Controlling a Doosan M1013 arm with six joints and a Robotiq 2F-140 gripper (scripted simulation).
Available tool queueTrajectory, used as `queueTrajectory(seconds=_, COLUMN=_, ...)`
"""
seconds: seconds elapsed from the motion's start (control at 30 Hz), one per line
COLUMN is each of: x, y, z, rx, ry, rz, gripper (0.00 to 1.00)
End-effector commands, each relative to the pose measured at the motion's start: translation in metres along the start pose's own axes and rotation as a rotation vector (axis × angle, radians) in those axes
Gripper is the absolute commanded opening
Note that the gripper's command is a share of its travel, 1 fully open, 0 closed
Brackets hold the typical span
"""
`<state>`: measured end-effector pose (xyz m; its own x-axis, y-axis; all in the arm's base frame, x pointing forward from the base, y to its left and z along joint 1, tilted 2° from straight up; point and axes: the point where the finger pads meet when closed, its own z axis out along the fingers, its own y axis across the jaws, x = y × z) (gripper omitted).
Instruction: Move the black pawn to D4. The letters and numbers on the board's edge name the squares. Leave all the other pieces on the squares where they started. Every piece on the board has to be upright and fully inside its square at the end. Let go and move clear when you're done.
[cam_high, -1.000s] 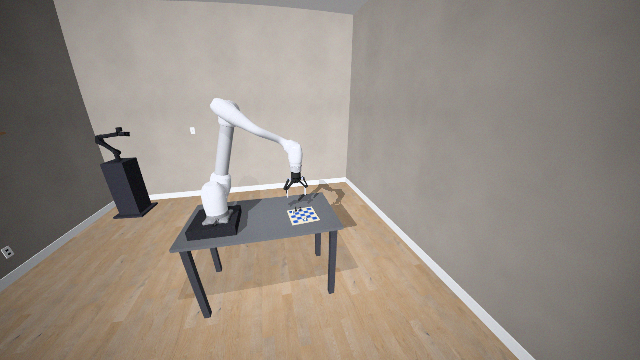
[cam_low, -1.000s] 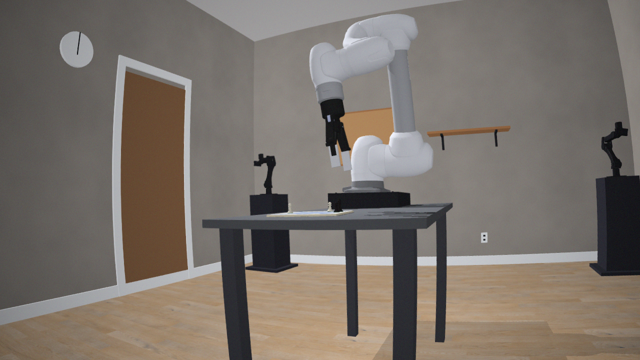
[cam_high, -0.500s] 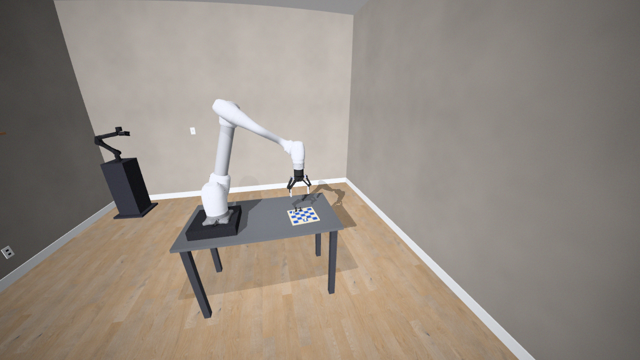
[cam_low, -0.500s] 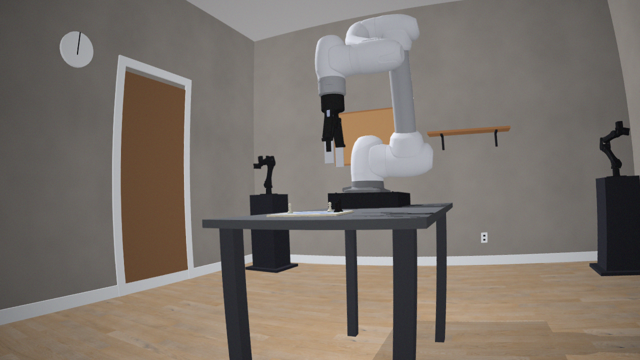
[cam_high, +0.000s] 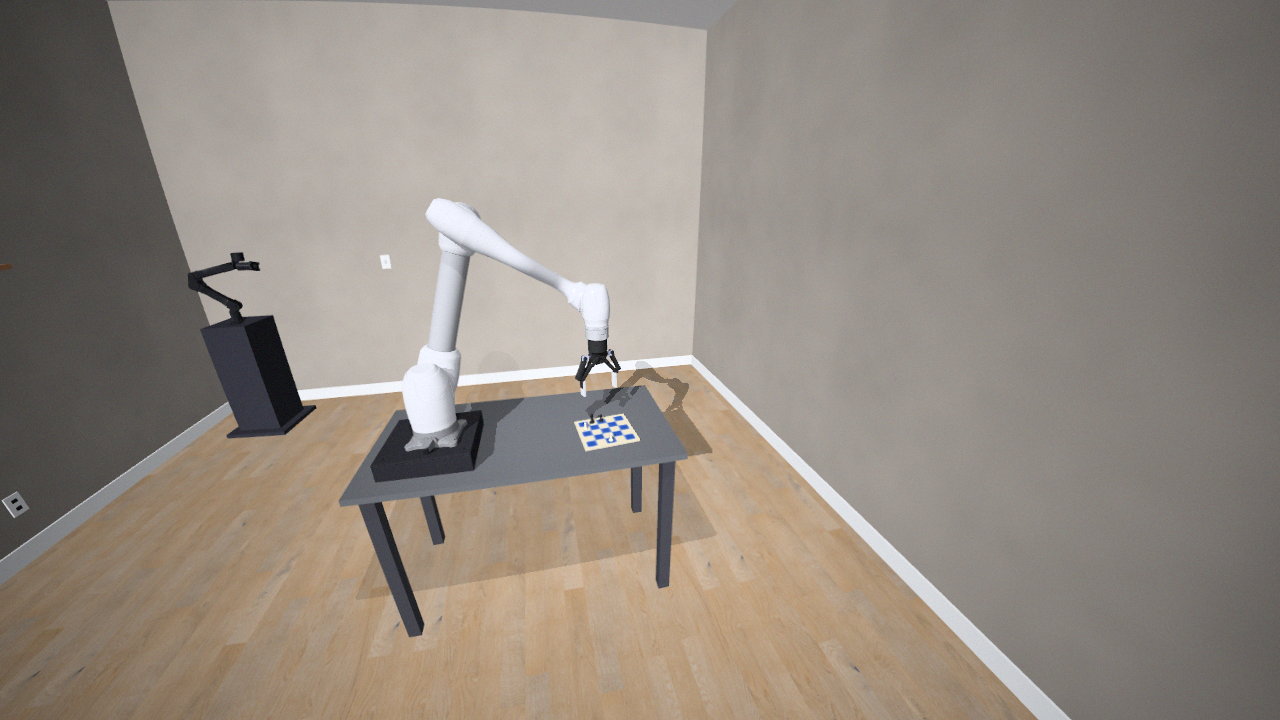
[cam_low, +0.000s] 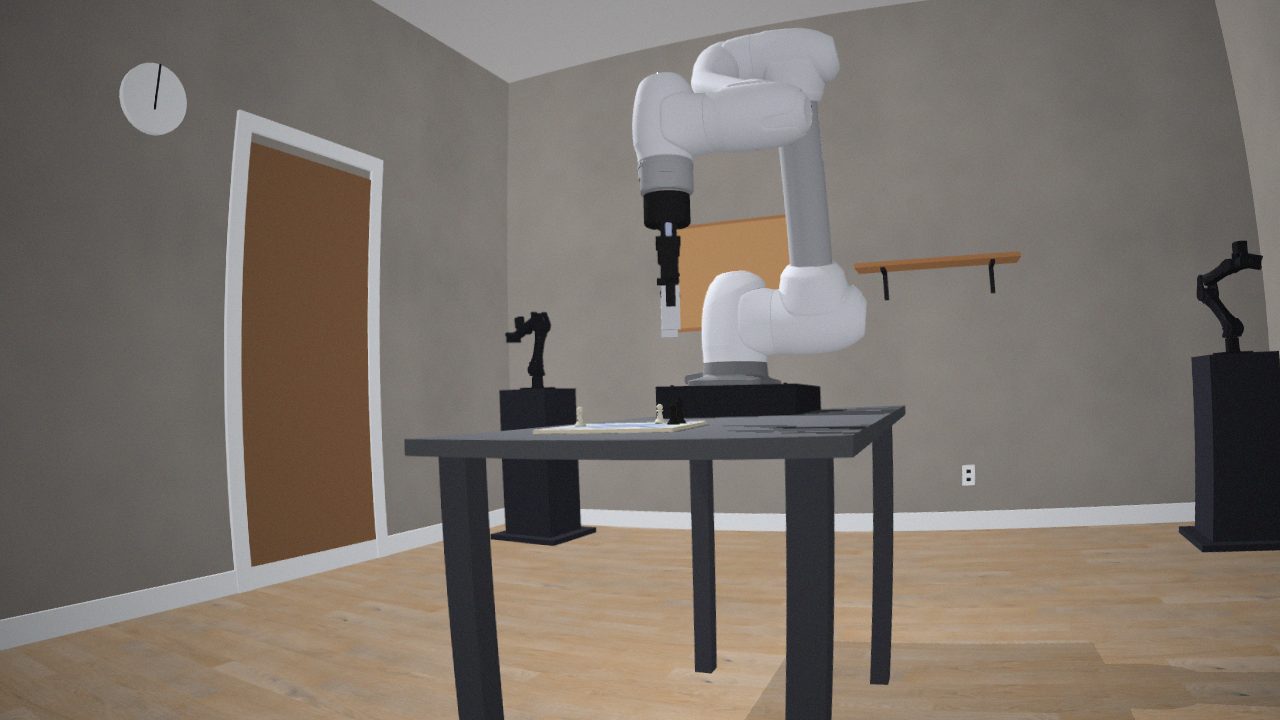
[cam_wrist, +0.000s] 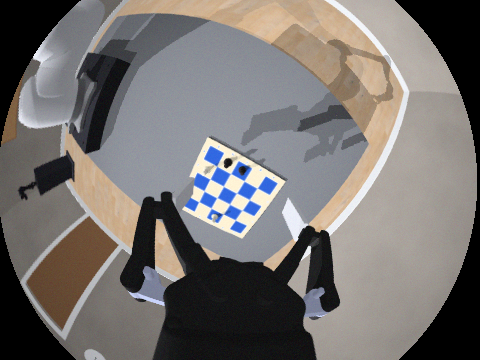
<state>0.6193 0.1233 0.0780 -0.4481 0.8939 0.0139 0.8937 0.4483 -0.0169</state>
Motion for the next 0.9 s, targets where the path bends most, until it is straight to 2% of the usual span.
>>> queueTrajectory(seconds=0.0, x=0.0, y=0.0, z=0.005, rx=-0.006, ry=0.012, rz=-0.241, gripper=1.0)
queueTrajectory(seconds=0.43, x=0.0, y=0.002, z=0.026, rx=0.004, ry=-0.014, rz=-0.941, gripper=1.0)
queueTrajectory(seconds=0.5, x=0.0, y=0.002, z=0.026, rx=0.004, ry=-0.014, rz=-0.941, gripper=1.0)
queueTrajectory(seconds=0.53, x=0.0, y=0.002, z=0.027, rx=0.003, ry=-0.012, rz=-1.097, gripper=1.0)
queueTrajectory(seconds=0.63, x=0.0, y=0.002, z=0.027, rx=-0.002, ry=-0.005, rz=-1.227, gripper=1.0)
queueTrajectory(seconds=0.67, x=0.0, y=0.002, z=0.027, rx=-0.006, ry=0.0, rz=-1.279, gripper=0.2)
queueTrajectory(seconds=0.7, x=0.0, y=0.002, z=0.027, rx=-0.012, ry=0.007, rz=-1.331, gripper=0.2)
queueTrajectory(seconds=0.87, x=0.0, y=0.002, z=0.027, rx=-0.013, ry=0.007, rz=-1.334, gripper=0.2)
